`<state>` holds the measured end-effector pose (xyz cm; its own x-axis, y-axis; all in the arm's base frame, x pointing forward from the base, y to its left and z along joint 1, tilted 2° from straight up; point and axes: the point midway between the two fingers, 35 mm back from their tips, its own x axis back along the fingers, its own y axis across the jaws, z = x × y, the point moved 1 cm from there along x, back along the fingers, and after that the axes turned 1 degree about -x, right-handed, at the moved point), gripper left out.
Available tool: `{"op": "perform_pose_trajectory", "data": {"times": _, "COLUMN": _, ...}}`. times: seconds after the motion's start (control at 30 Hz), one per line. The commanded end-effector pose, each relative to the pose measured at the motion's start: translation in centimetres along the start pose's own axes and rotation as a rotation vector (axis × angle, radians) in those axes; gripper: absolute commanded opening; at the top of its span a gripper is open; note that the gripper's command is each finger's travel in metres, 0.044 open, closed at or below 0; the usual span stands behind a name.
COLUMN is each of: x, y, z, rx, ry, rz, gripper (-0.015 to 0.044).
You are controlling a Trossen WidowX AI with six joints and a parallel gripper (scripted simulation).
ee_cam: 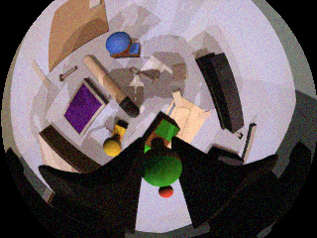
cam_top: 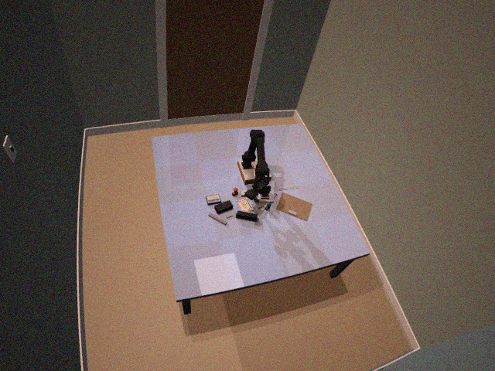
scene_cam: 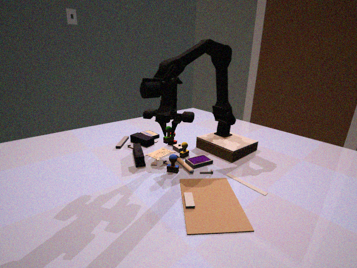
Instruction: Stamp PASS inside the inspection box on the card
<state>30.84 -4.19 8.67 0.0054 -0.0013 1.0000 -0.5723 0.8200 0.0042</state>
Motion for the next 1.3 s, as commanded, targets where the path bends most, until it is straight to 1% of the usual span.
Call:
{"op": "perform_pose_trajectory", "data": {"times": 0.0, "x": 0.0, "y": -1.3, "z": 0.4, "rx": 0.088, "ry": 0.001, "rz": 0.005, "gripper": 0.0000}}
{"op": "perform_pose_trajectory", "data": {"times": 0.33, "x": -0.1, "y": -4.3, "z": 1.6, "rx": 0.318, "ry": 0.002, "rz": 0.008, "gripper": 0.0000}}
{"op": "perform_pose_trajectory", "data": {"times": 1.27, "x": -1.8, "y": -4.5, "z": 1.6, "rx": 0.323, "ry": 0.002, "rz": 0.007, "gripper": 0.0000}}
